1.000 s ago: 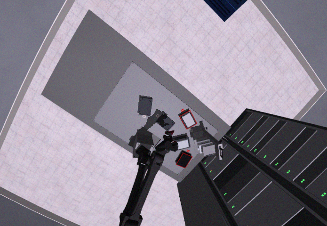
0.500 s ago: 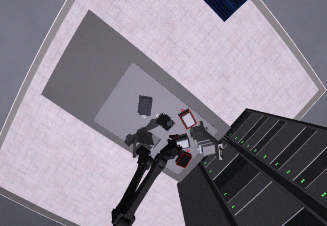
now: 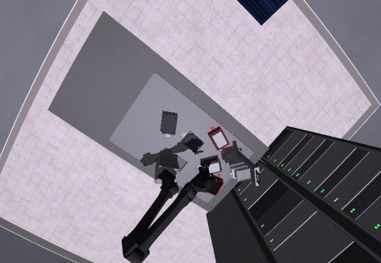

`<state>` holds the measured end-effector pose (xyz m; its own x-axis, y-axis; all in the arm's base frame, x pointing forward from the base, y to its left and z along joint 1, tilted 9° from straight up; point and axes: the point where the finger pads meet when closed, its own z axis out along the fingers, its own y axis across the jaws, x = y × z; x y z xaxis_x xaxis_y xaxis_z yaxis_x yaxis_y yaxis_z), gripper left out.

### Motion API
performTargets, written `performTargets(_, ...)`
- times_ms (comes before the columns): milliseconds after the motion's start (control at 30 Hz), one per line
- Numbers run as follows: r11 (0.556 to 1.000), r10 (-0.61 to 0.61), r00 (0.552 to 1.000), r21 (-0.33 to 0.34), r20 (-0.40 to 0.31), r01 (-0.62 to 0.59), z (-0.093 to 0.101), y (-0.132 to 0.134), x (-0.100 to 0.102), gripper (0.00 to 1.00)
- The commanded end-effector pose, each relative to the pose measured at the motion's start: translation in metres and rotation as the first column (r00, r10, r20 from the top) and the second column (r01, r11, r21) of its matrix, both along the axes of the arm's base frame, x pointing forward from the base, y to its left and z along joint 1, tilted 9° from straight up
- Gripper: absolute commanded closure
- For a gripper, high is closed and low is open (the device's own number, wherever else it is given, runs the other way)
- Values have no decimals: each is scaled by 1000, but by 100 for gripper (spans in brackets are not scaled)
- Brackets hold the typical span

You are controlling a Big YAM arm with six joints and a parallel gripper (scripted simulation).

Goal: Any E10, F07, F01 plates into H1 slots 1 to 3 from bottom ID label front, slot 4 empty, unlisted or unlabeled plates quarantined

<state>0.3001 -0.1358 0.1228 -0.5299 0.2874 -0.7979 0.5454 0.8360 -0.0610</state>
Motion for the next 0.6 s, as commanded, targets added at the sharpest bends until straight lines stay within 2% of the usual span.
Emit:
performTargets(0,999,18,999,-42,38,-16,26,-9,11,0)
performTargets(100,998,18,998,-54,61,-15,40,-23,18,0)
performTargets(367,997,19,997,-71,69,-14,49,-50,6,0)
performTargets(567,997,19,998,-70,55,-15,47,-63,0,0)
